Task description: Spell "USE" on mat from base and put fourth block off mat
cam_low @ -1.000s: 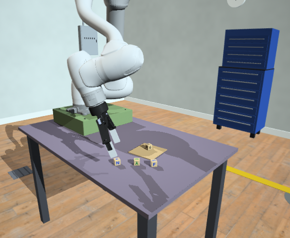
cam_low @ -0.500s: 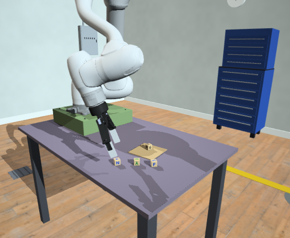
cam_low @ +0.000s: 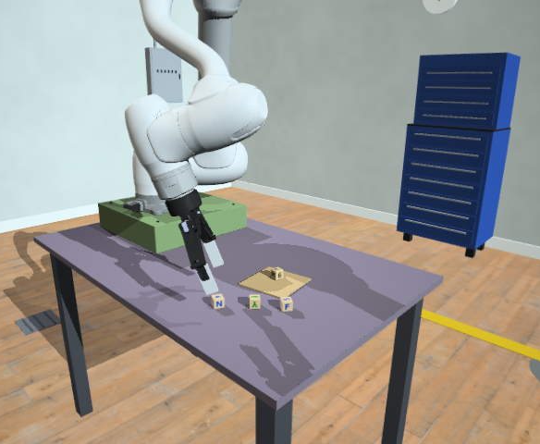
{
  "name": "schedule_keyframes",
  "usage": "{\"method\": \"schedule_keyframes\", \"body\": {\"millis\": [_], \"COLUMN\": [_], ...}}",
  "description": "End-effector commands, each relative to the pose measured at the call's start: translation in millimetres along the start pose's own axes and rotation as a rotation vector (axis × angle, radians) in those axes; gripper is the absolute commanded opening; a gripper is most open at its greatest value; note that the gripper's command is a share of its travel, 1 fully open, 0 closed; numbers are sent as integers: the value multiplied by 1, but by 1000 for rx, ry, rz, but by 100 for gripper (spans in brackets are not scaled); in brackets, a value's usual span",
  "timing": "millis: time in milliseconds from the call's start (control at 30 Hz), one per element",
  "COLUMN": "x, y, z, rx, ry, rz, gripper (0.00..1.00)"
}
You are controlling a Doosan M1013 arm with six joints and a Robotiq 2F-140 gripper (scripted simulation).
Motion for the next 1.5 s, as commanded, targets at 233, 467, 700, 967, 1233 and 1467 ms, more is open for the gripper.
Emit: {"method": "schedule_keyframes", "body": {"millis": [233,467,700,967,1233,1467], "x": [22,99,163,203,203,203], "y": [-9,-47,-85,-110,-110,-110], "z": [1,0,-8,-18,-18,-18], "rx": [26,112,162,173,173,170], "ry": [-20,-112,-223,-308,-309,-310], "rz": [-55,-265,-463,-596,-597,-581], "gripper": [100,100,100,100,100,100]}}
Point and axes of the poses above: the point where the finger pads meet when closed, its own z axis out along the fingers, its own y axis across the jaws, x = y × z, the point moved 2 cm from there along -z, back along the fingers, and after that the axes turned 12 degrees about -z, right-handed, at the moved point
